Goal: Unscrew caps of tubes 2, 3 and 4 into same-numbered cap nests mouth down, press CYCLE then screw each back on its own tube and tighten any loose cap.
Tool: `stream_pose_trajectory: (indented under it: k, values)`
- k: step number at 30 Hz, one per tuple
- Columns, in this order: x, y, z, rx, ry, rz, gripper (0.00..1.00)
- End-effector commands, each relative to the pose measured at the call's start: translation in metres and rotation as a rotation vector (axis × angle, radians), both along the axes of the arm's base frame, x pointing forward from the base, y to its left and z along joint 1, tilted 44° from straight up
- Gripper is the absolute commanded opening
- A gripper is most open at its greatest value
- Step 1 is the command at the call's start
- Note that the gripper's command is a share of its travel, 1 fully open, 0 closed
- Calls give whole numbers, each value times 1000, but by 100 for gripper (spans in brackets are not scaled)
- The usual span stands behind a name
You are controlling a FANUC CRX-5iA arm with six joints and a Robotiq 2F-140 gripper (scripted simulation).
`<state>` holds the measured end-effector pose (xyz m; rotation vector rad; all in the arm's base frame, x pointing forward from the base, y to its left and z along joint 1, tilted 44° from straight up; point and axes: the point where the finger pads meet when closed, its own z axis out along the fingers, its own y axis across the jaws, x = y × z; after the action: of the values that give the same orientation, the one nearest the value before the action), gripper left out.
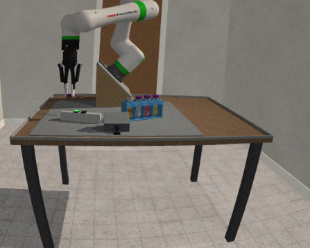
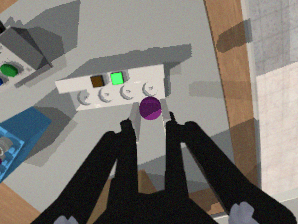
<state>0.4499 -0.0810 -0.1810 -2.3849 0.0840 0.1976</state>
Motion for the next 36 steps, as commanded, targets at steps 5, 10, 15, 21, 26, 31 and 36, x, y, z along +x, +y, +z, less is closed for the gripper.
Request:
stream_pose_trajectory:
  k: [5, 10, 15, 21, 26, 31, 36]
  values:
    - [3, -17, 18, 0, 0, 0, 0]
    - [4, -11, 36, -20, 113, -120, 0]
    - [3, 1, 47, -40, 227, -241, 0]
    - [2, 25, 70, -62, 358, -379, 0]
    - [2, 49, 93, -62, 358, -379, 0]
    - [0, 79, 122, -62, 358, -379, 0]
    - [-1, 110, 151, -62, 358, -379, 0]
